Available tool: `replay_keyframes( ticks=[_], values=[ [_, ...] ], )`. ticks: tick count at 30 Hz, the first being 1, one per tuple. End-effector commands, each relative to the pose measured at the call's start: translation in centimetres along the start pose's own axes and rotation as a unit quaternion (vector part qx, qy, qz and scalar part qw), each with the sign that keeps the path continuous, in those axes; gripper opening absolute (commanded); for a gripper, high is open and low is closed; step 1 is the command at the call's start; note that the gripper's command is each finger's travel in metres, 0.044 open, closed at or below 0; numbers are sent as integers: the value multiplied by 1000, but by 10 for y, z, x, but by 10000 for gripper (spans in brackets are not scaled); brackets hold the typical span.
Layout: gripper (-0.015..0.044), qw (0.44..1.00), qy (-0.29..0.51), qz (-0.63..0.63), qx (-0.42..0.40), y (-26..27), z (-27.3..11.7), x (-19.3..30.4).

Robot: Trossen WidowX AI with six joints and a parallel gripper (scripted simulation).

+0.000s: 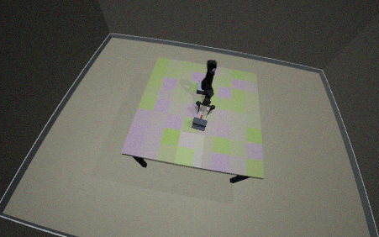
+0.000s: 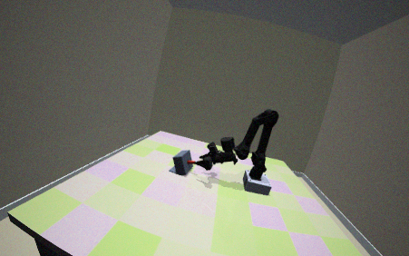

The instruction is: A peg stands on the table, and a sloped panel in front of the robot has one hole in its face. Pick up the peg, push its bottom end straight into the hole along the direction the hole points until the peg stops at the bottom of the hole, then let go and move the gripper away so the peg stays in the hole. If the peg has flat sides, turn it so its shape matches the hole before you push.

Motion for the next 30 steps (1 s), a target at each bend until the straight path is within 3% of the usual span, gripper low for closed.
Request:
replay_keyframes(
  ticks=[1,30],
  values=[
    [440,1000,-3,3,1,0,-4,-2],
    [440,1000,-2,2,0,2,-23,-3]
  ],
)
Point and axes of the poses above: the point midway between the two fingers, 35 mm back from their tips, its own z axis out along the fingers, its own y axis across the jaws, x = y × z, the point moved 2 cm from there along -z, back along the fingers, and after that the axes turned 10 degrees about z, right-handed, at the moved point
